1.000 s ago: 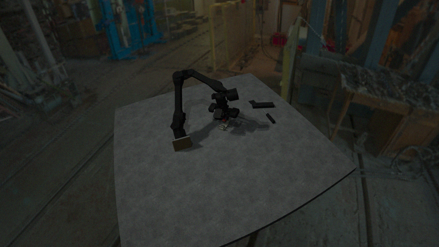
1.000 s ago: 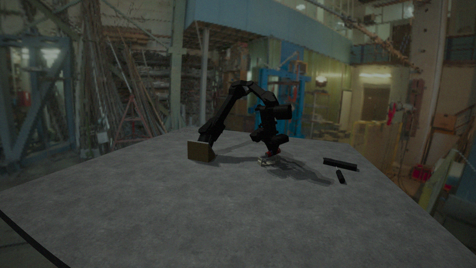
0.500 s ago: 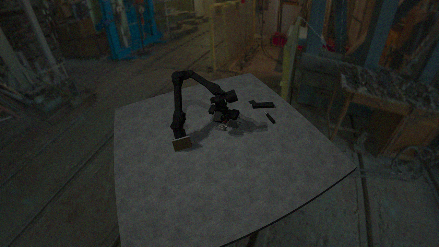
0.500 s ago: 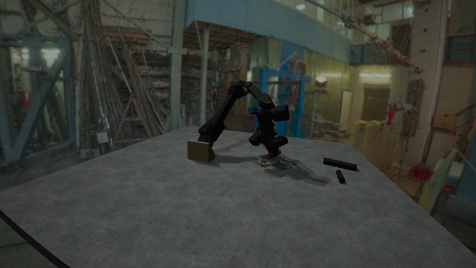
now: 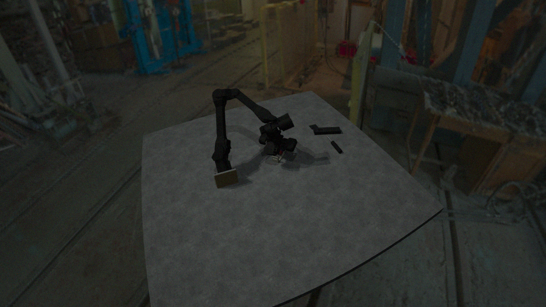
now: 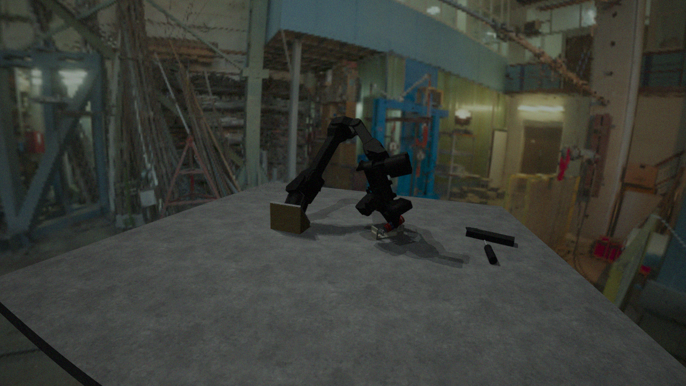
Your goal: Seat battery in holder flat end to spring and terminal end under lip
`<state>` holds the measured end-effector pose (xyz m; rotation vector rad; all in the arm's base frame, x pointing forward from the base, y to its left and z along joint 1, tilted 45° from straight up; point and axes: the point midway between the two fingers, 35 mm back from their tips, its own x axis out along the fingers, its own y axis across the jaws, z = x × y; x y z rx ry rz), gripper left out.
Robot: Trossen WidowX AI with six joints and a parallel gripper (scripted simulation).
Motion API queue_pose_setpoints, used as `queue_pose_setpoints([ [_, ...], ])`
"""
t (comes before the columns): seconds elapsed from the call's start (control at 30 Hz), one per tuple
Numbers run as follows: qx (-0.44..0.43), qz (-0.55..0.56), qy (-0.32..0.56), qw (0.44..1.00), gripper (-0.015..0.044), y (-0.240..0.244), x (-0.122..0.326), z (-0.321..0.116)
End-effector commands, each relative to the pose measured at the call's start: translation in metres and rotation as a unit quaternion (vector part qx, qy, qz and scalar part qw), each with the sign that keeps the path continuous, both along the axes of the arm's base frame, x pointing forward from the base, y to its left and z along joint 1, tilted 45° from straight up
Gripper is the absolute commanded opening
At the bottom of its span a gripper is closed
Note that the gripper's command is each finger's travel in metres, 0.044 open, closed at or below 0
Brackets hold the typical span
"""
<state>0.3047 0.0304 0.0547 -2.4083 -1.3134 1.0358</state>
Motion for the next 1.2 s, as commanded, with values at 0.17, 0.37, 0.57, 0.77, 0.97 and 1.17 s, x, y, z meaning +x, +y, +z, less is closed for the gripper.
queue_pose_setpoints([
  [0.17,0.023,-0.015,-0.012,1.0,0.0086,0.003,-0.005,-0.003],
  [0.37,0.03,-0.024,-0.02,0.999,0.0086,0.004,-0.008,-0.004],
  [0.57,0.031,-0.027,-0.022,0.999,0.0086,0.004,-0.009,-0.005],
  [0.77,0.029,-0.03,-0.022,0.999,0.0086,0.003,-0.014,-0.009],
  [0.97,0.027,-0.033,-0.022,0.999,0.0086,0.0,-0.019,-0.013],
  [1.17,0.025,-0.035,-0.023,0.999,0.0086,-0.002,-0.023,-0.015],
])
